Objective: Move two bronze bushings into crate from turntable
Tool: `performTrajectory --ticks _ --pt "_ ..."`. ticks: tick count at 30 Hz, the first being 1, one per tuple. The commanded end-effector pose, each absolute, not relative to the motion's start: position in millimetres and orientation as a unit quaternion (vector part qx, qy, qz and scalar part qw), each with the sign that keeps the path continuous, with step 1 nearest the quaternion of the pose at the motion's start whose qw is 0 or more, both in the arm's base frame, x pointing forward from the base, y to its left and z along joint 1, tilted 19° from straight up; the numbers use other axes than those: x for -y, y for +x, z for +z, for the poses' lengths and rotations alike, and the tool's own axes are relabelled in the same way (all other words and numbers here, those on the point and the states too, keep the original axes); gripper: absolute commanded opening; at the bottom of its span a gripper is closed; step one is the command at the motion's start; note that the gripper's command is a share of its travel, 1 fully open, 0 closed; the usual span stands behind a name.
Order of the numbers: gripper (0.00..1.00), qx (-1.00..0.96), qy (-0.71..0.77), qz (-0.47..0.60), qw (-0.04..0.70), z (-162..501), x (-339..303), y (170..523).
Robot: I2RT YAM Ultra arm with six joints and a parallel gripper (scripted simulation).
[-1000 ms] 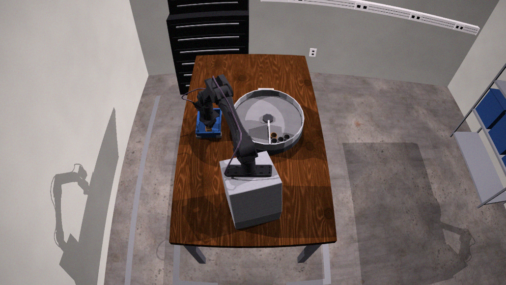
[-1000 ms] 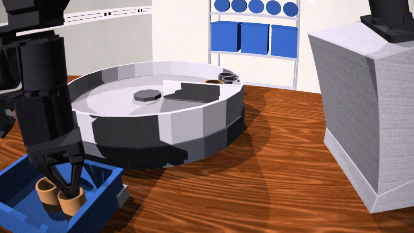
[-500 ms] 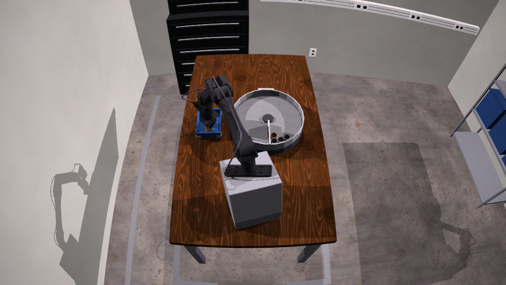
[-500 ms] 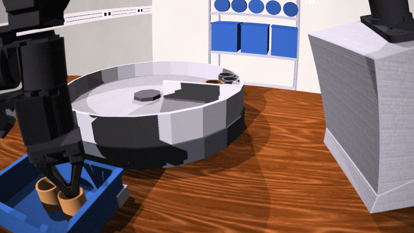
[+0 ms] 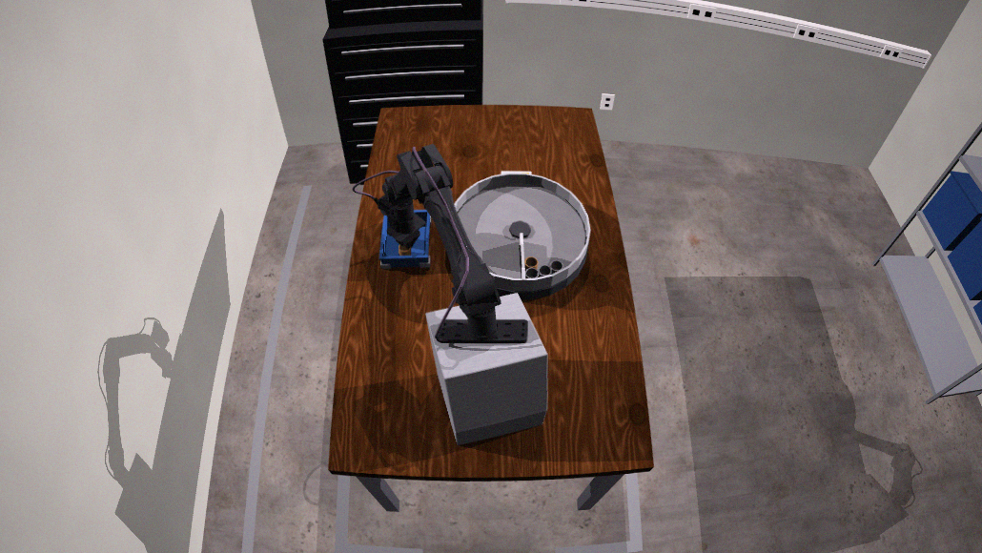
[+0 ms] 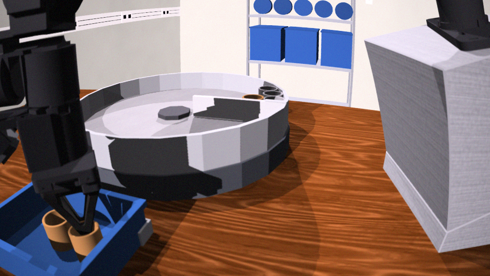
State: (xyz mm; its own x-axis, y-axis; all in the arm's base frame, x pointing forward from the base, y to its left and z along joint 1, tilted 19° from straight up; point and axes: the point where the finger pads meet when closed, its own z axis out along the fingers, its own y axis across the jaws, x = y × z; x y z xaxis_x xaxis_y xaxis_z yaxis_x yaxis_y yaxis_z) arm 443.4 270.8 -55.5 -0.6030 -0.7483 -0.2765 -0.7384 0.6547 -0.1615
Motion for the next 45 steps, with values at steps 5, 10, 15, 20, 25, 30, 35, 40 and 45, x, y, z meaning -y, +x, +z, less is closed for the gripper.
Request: performTrajectory --ticks 5,10,15,20,25,30,35,40,45 --pt "0.00 -0.892 -0.417 -0.014 0.174 -37.2 -271.1 448.4" --pt "0.00 -0.892 -0.417 -0.014 0.174 -37.2 -271.1 448.4" --pt "0.00 -0.892 -0.417 -0.014 0.174 -37.2 -271.1 448.4" --pt "0.00 -0.892 -0.417 -0.014 0.175 -36.5 -271.3 448.9" --pt "0.00 -0.891 -0.415 -0.013 0.182 -30.4 -273.4 454.0" --pt "0.00 -0.891 -0.415 -0.013 0.182 -30.3 -273.3 454.1" --pt "0.00 -0.891 -0.415 -0.013 0.182 -30.3 -273.3 454.1" --pt "0.00 -0.891 -0.415 -0.013 0.182 -30.3 -273.3 454.1" --pt "0.00 -0.891 -0.415 -0.013 0.182 -30.3 -273.3 454.1"
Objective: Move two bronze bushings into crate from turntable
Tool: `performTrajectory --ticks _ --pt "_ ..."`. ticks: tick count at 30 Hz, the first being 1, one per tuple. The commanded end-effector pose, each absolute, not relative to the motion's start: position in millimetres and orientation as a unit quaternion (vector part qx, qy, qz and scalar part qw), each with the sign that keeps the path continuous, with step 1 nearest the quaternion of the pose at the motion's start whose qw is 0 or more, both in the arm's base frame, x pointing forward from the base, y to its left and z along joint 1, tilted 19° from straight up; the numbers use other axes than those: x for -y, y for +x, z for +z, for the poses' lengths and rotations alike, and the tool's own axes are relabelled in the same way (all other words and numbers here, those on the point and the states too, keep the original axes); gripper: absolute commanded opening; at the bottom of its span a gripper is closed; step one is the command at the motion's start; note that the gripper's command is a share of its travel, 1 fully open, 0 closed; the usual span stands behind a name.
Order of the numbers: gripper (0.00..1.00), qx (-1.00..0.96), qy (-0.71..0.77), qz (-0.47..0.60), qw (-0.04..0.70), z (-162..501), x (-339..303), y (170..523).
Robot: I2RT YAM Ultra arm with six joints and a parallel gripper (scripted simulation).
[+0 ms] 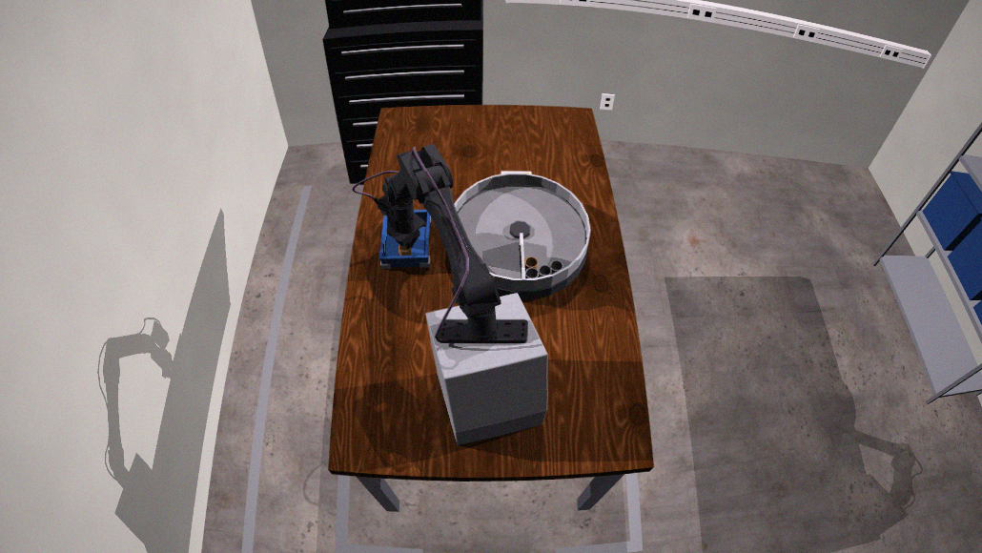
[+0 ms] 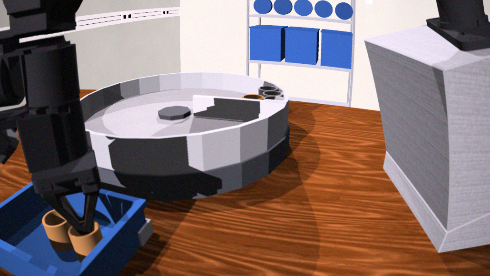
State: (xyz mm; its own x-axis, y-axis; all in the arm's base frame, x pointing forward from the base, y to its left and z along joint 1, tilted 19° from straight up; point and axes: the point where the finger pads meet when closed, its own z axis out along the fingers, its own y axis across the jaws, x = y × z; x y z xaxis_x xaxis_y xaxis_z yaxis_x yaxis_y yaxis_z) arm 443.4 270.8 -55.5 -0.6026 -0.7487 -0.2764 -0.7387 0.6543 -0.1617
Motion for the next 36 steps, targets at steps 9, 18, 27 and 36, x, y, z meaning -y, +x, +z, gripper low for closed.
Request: performTrajectory --ticks 9,18,27,36 --pt "0.00 -0.891 -0.415 -0.013 0.182 -30.3 -273.3 454.1" --pt "0.16 -0.891 -0.415 -0.014 0.182 -30.3 -273.0 454.3" --pt "0.16 -0.890 -0.415 -0.014 0.186 -29.7 -274.8 455.0" --pt "0.16 -0.890 -0.415 -0.014 0.186 -29.7 -274.8 455.0"
